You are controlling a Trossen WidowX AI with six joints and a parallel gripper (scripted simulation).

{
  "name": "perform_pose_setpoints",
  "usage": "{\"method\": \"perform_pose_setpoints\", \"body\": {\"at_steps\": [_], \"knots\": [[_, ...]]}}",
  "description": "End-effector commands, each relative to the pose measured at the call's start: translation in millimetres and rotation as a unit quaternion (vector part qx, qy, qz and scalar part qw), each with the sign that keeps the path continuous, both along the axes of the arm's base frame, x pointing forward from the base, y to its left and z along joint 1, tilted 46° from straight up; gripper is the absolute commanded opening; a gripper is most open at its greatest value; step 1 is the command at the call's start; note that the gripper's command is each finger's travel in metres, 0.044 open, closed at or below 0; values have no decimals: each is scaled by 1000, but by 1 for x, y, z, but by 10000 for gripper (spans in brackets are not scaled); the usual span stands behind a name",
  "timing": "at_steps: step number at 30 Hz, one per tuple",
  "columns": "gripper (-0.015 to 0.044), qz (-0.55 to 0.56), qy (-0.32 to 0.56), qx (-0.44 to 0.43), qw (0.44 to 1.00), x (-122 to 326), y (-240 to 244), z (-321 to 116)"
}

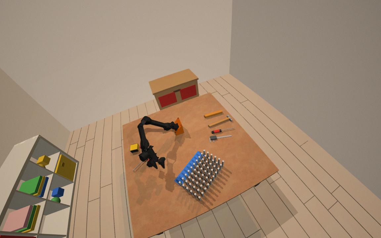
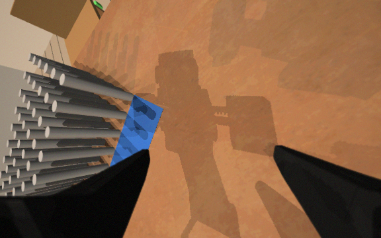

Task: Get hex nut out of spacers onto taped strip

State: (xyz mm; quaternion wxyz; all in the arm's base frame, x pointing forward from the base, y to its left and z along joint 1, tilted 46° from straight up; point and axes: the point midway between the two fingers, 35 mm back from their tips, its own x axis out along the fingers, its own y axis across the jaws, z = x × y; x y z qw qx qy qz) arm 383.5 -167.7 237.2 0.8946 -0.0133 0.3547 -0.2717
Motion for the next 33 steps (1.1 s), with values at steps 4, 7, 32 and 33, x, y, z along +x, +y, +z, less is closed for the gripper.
{"method": "perform_pose_setpoints", "body": {"at_steps": [4, 7, 32, 33], "knots": [[440, -109, 16, 38, 993, -73, -54, 66], [440, -163, 19, 45, 985, -106, -79, 85], [440, -314, -4, 77, 946, -184, -106, 118], [440, -345, -41, 86, 934, -184, -105, 118]]}}
